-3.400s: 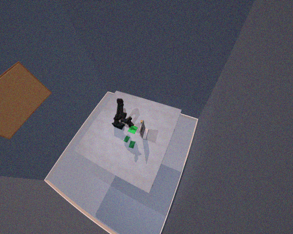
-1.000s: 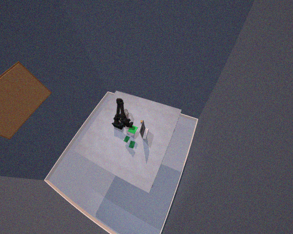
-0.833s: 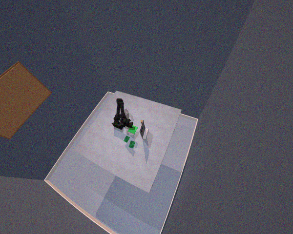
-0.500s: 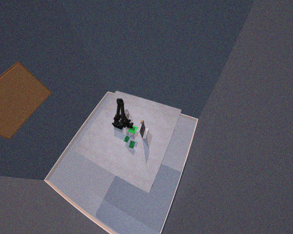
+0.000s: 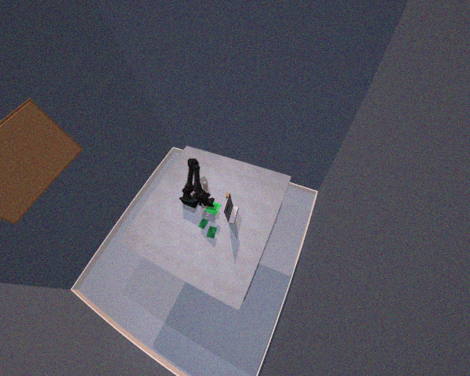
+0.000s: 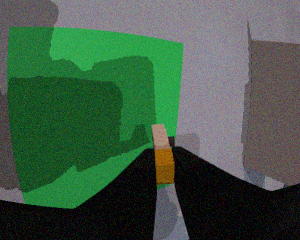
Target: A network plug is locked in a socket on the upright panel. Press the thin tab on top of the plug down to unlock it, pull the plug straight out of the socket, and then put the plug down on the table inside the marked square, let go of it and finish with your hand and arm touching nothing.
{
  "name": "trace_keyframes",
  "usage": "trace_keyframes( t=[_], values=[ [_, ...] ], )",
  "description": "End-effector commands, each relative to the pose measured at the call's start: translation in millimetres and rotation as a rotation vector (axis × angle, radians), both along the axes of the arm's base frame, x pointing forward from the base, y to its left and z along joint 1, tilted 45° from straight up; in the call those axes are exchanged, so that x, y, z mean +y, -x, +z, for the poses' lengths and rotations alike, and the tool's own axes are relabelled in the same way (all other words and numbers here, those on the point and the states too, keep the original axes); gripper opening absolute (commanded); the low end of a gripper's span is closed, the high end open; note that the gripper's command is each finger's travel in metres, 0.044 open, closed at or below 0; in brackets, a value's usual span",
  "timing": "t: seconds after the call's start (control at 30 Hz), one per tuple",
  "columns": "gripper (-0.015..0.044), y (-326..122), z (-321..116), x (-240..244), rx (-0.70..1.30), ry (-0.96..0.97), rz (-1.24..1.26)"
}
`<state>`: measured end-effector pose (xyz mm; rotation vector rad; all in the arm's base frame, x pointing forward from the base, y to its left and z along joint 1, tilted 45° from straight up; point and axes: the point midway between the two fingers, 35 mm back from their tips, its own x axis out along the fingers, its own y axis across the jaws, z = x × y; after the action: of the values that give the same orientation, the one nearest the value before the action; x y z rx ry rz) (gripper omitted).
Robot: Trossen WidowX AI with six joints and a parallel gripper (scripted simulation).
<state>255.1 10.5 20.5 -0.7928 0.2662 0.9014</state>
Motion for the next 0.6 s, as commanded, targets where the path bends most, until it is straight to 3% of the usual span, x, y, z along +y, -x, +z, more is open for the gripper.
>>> trace_keyframes(
  t=[0.0, 0.57],
  values=[
    [0.0, 1, -4, 3, 0.01, -0.004, -0.005],
    [0.0, 1, -13, 15, 0.006, -0.009, -0.007]
  ],
)
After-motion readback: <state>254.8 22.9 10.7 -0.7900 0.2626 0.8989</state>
